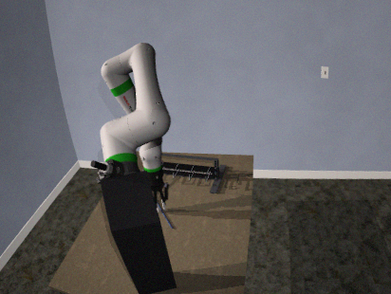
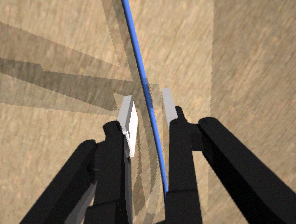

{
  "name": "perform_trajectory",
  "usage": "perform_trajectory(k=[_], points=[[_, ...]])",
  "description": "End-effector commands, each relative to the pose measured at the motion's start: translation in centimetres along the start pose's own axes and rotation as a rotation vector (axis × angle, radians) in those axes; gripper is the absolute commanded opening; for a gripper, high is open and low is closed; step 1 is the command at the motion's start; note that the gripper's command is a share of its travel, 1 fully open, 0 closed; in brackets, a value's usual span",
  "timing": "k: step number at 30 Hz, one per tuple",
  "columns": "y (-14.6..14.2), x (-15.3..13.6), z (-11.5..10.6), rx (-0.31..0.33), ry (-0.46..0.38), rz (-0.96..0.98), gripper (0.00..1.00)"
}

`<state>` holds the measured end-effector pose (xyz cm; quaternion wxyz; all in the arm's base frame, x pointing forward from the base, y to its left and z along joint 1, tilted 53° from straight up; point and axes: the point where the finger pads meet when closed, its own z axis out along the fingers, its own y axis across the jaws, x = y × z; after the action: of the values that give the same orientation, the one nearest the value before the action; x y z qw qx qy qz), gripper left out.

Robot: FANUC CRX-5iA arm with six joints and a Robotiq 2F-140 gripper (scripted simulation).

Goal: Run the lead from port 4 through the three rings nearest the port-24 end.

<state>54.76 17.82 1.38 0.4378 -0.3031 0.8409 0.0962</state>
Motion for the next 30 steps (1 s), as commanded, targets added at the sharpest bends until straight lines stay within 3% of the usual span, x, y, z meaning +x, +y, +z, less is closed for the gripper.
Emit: perform_trajectory(k=[1,30], points=[[-0.01,0.01,0.07,0.000,0.000,0.000,0.20],[-0.01,0.01,0.42,0.000,0.000,0.000,0.20]])
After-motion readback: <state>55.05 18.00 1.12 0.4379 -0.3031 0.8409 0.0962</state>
